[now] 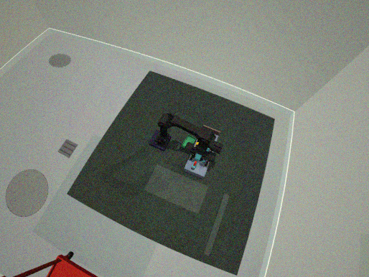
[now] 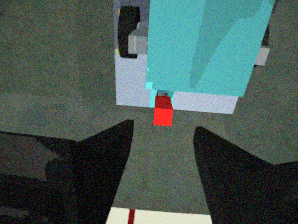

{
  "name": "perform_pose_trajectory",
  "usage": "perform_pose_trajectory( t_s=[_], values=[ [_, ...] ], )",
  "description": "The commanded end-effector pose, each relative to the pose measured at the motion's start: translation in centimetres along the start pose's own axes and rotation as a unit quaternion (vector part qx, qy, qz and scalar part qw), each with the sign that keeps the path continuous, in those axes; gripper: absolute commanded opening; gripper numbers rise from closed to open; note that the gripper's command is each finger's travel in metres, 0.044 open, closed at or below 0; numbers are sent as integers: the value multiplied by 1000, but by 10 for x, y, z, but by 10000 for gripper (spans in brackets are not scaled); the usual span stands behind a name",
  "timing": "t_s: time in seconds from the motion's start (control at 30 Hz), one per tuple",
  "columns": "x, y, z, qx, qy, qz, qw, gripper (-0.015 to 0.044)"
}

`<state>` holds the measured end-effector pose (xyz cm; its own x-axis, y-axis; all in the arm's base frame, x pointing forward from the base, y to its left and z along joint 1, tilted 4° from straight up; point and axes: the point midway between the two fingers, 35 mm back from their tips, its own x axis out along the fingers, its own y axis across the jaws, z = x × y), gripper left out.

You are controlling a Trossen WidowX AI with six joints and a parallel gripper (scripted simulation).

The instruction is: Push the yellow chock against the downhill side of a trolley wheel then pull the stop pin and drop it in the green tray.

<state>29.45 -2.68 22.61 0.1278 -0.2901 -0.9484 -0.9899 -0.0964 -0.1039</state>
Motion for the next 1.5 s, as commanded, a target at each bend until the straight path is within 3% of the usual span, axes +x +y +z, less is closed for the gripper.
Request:
perform_pose_trajectory(
  t_s=[0.0, 1.47],
  values=[
    [-1, -1, -3, -10, 4, 0, 1000, 190],
    [56, -2, -3, -10, 5, 0, 1000, 190]
  ],
)
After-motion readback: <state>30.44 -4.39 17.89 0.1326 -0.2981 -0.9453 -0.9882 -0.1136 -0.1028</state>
